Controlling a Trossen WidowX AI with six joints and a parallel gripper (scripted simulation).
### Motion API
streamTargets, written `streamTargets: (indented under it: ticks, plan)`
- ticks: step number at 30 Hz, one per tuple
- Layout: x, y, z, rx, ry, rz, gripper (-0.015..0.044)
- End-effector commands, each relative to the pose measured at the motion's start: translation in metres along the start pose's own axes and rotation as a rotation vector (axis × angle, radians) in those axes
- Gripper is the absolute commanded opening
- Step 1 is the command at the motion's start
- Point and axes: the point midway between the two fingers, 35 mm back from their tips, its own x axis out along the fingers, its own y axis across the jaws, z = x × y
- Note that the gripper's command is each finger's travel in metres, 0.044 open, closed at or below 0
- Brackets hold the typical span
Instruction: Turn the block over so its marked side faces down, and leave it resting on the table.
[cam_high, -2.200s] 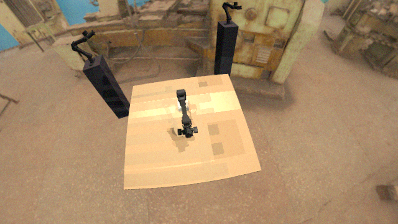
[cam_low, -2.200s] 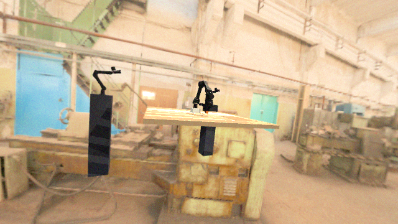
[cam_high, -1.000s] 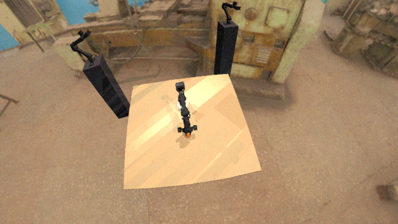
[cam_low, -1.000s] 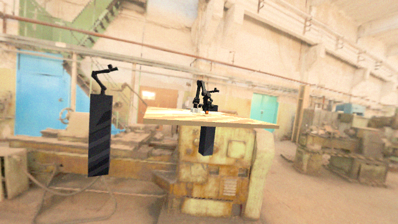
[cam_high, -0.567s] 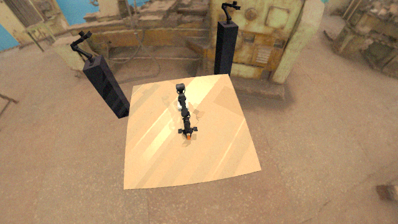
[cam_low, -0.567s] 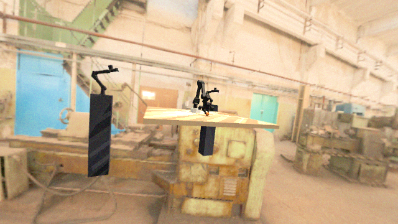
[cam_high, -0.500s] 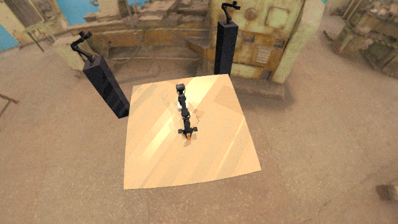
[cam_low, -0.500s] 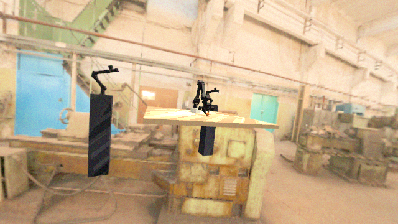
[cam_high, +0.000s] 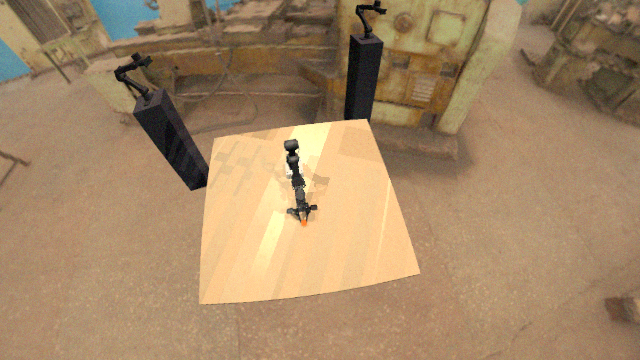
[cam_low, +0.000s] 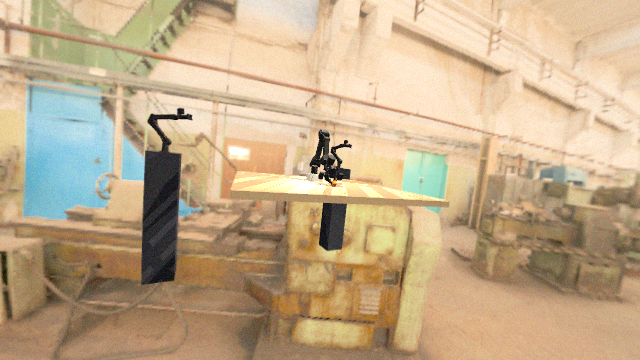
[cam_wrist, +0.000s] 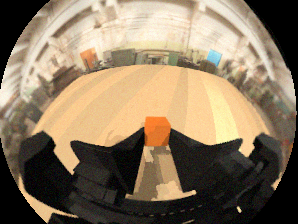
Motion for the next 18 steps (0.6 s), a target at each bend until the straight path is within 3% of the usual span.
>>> streamTargets:
  ticks: [1, 18]
  plan:
    - [-0.0049, -0.0012, -0.0070, -0.006, -0.051, -0.005, 0.0000]
    - [-0.0138, -0.0016, -0.0058, -0.005, -0.140, -0.005, 0.0000]
